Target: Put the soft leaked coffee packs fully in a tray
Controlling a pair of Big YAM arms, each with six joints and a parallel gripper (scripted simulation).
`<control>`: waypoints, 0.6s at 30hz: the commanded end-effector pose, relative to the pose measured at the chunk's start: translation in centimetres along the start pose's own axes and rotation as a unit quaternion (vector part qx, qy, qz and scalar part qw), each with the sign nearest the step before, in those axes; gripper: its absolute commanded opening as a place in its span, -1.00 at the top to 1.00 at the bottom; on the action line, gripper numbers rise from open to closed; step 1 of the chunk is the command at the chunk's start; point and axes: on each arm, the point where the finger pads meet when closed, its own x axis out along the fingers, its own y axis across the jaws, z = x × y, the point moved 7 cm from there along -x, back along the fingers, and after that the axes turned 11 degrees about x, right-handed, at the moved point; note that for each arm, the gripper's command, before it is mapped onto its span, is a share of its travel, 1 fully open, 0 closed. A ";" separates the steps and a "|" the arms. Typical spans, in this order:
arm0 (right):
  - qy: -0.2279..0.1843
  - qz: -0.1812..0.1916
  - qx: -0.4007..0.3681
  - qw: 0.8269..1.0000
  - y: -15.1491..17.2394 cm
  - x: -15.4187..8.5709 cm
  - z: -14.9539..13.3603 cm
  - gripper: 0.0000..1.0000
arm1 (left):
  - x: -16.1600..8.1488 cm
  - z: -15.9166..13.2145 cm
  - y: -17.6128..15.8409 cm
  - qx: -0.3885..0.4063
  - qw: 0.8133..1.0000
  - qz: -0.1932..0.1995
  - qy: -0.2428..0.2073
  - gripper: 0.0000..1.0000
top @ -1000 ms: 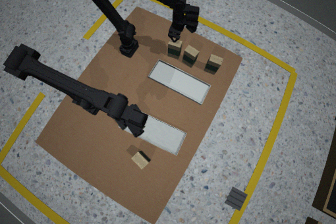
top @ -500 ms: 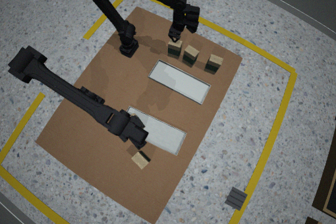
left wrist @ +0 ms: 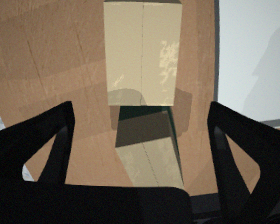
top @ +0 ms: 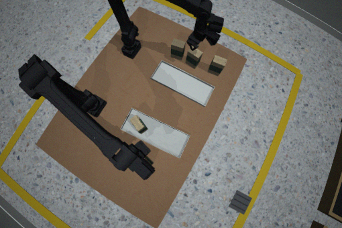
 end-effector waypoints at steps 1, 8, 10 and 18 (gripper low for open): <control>-0.019 0.008 -0.012 1.000 -1.2 -1.8 4.6 -0.59 | -1.4 2.5 0.7 0.018 1.000 0.006 -0.012 -0.59; -0.019 0.007 -0.013 1.000 -2.0 -1.8 6.3 -0.59 | -1.1 1.6 0.7 0.007 1.000 0.007 -0.011 -0.59; -0.038 0.011 -0.023 0.999 -1.1 -3.6 5.6 -0.59 | -1.1 1.6 0.7 0.007 1.000 0.007 -0.011 -0.59; -0.044 0.011 -0.020 0.999 -1.2 -3.6 5.8 -0.59 | 2.1 1.0 0.5 0.010 1.000 -0.004 0.003 -0.59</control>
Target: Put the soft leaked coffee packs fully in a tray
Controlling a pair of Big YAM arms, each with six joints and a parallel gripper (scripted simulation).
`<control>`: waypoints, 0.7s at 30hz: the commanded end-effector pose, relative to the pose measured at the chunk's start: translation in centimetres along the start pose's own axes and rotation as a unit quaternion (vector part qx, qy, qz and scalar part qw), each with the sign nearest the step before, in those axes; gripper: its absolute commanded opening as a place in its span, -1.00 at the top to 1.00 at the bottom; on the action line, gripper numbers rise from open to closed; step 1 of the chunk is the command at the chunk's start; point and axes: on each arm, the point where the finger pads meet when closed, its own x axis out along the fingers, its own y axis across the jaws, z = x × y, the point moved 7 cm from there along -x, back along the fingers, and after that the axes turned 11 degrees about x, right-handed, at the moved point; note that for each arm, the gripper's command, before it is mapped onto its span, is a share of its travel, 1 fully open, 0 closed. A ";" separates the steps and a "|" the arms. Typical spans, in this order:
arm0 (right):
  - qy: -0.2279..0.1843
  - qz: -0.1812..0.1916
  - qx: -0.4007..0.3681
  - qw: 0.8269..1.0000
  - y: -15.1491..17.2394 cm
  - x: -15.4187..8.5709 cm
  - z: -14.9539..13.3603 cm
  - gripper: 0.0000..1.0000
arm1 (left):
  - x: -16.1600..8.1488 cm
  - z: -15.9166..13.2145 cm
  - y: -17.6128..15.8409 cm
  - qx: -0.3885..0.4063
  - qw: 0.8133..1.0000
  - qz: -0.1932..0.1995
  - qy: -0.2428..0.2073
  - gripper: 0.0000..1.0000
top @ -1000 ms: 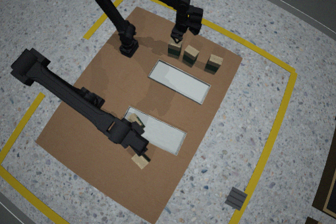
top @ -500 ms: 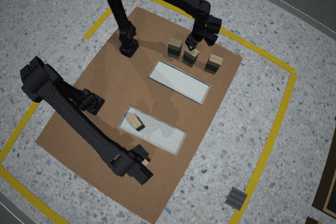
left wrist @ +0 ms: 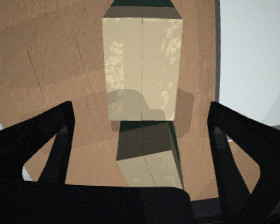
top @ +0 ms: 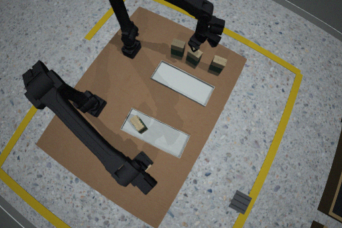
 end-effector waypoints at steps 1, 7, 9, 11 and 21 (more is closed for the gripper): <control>-0.049 0.011 -0.010 0.999 0.8 -4.0 1.3 -0.59 | 1.6 0.1 0.3 0.006 1.000 -0.004 0.003 -0.59; -0.049 0.011 -0.010 0.999 0.8 -4.0 1.3 -0.59 | 2.7 0.0 0.2 0.005 1.000 -0.004 0.003 -0.59; -0.049 0.011 -0.010 0.999 0.8 -4.0 1.3 -0.59 | 3.2 0.0 0.2 0.005 1.000 -0.004 0.003 -0.59; -0.049 0.011 -0.010 0.999 0.8 -4.0 1.3 -0.59 | 3.7 0.0 0.2 0.005 1.000 -0.004 0.003 -0.59; -0.049 0.011 -0.010 0.999 0.8 -4.0 1.3 -0.59 | 2.1 0.6 0.4 0.002 1.000 0.006 -0.011 -0.59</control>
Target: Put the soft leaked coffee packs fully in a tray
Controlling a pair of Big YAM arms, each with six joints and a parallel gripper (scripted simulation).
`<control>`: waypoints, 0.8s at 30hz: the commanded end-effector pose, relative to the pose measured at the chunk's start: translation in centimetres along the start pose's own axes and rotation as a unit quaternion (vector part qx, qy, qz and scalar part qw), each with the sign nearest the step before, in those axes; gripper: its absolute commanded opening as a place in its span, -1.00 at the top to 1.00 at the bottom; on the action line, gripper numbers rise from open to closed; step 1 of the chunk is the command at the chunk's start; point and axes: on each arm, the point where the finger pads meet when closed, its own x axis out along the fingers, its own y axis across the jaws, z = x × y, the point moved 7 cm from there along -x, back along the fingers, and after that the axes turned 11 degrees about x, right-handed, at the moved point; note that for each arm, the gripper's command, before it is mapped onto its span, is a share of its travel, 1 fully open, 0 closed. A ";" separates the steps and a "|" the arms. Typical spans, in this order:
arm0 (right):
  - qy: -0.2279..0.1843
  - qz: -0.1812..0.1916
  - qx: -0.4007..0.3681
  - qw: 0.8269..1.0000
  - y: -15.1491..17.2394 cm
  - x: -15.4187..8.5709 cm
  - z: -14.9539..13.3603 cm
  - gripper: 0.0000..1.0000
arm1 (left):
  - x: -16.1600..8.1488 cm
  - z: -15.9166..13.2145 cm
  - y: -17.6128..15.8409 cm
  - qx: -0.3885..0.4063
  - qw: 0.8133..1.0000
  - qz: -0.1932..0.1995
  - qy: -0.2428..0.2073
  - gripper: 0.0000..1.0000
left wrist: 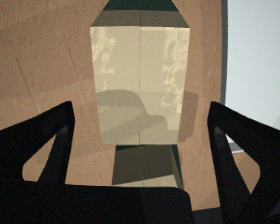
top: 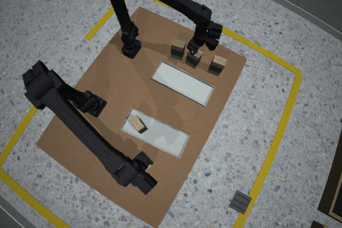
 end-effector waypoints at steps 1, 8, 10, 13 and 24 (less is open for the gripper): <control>-0.049 0.011 -0.010 0.999 0.8 -4.0 1.3 -0.59 | -1.0 0.8 0.6 0.001 1.000 0.008 -0.014 -0.59; -0.049 0.011 -0.010 0.999 0.8 -4.0 1.3 -0.59 | 1.3 0.2 0.4 0.005 1.000 -0.002 0.000 -0.59; -0.033 0.008 -0.008 0.999 1.1 -3.5 1.6 -0.59 | 1.6 0.2 0.4 0.005 1.000 -0.002 0.000 -0.59; -0.031 0.007 -0.007 0.999 1.2 -3.2 1.9 -0.59 | 2.0 0.2 0.4 0.005 1.000 -0.002 0.000 -0.59; -0.034 0.008 -0.007 0.999 1.2 -3.3 2.0 -0.59 | 3.2 0.2 0.4 0.005 1.000 -0.002 0.000 -0.59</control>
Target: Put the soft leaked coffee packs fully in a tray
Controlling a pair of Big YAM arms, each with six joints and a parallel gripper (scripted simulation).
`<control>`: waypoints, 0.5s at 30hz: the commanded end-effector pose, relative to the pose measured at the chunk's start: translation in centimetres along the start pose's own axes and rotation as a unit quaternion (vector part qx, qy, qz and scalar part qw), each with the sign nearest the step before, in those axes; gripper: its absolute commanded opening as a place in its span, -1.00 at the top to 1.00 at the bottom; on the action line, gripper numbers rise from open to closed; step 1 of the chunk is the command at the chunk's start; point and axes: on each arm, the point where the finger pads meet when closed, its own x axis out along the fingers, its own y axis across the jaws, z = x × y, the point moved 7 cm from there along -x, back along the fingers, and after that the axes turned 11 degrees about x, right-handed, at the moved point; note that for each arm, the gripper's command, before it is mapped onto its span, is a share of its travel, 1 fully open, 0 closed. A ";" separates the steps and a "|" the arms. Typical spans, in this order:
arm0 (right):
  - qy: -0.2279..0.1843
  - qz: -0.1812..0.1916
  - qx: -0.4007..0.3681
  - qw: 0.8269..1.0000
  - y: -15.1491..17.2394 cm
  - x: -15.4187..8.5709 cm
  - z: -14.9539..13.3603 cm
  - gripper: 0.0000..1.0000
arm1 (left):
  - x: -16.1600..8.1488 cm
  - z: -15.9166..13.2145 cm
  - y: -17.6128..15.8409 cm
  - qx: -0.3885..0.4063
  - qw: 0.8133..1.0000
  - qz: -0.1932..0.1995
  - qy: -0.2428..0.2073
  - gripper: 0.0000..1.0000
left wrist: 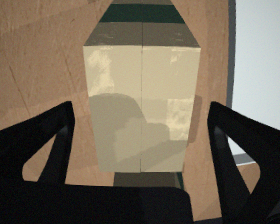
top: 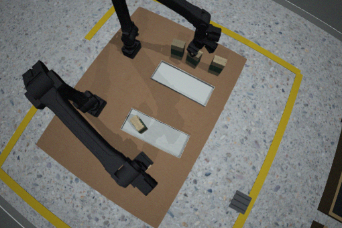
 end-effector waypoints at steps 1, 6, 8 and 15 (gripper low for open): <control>-0.032 0.008 -0.007 0.999 1.1 -2.5 1.7 -0.59 | 1.1 0.1 0.3 0.005 1.000 -0.003 0.002 -0.59; -0.032 0.008 -0.007 0.999 1.1 -2.5 1.7 -0.59 | 1.8 0.1 0.3 0.005 1.000 -0.003 0.002 -0.59; -0.032 0.008 -0.007 0.999 1.1 -2.5 1.7 -0.59 | 2.1 0.1 0.3 0.005 1.000 -0.003 0.002 -0.59; -0.032 0.008 -0.007 0.999 1.1 -2.5 1.7 -0.59 | 2.5 0.3 0.5 0.005 1.000 -0.001 -0.001 -0.59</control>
